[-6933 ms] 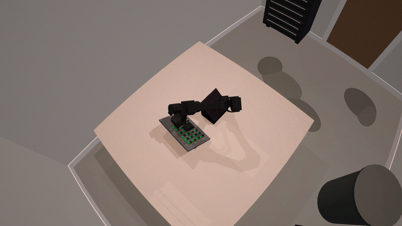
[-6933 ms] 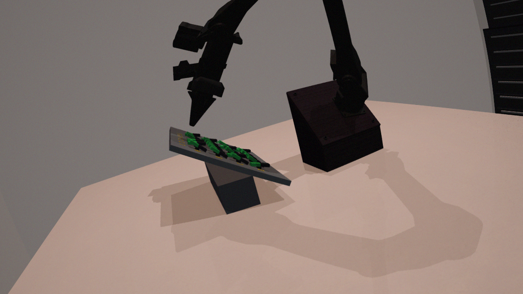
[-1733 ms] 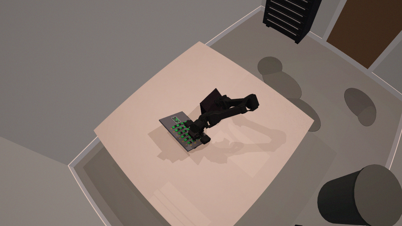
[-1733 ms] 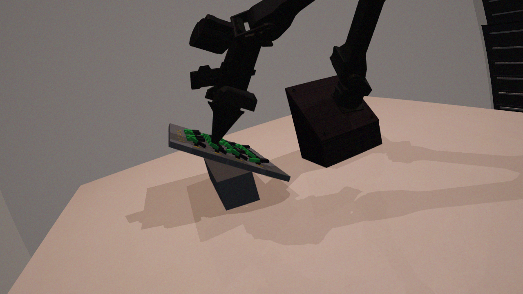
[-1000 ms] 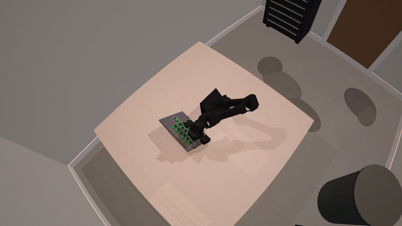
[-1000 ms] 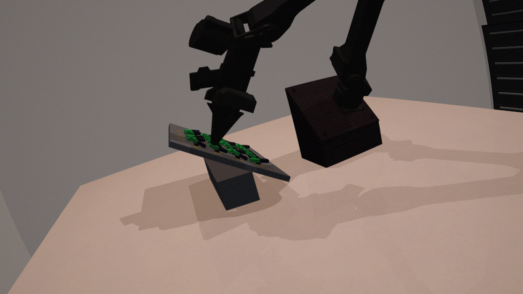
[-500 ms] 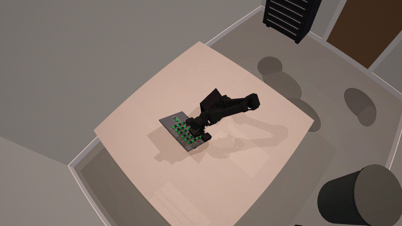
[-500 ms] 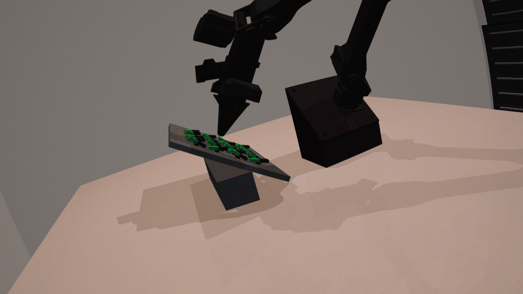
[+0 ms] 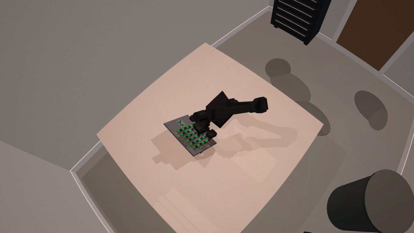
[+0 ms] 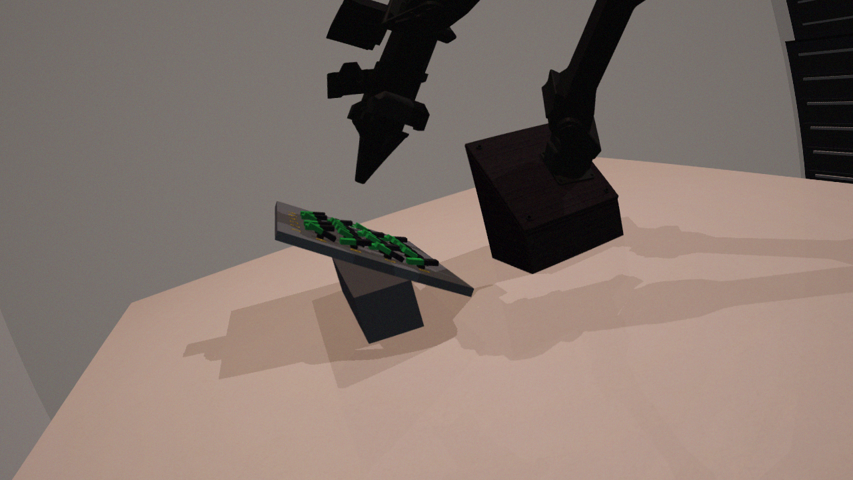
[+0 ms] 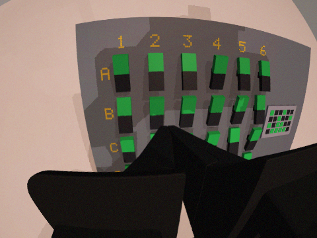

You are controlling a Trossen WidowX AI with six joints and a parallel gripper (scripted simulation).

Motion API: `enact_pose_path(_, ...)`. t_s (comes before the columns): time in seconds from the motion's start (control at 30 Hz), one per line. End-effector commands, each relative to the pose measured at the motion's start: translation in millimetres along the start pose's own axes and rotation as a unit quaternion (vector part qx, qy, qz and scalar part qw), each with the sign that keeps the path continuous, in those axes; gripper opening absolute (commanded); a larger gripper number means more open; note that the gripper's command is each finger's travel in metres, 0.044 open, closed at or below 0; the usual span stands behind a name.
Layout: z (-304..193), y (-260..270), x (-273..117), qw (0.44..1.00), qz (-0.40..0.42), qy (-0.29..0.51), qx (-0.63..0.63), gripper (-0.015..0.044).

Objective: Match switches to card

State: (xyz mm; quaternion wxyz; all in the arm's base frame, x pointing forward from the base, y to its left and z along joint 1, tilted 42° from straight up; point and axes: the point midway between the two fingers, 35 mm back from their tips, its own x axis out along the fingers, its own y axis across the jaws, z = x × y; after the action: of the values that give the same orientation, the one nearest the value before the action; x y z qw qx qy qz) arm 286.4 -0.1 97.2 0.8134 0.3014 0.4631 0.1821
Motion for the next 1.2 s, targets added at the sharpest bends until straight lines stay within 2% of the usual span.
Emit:
enact_pose_path(0.0,-1,0,23,1.000,0.005,0.011,-0.001,0.0000)
enact_pose_path(0.73,-1,1,54,1.000,0.006,0.013,-0.001,0.0000)
enact_pose_path(1.17,-1,1,55,1.000,0.006,0.013,-0.001,0.0000)
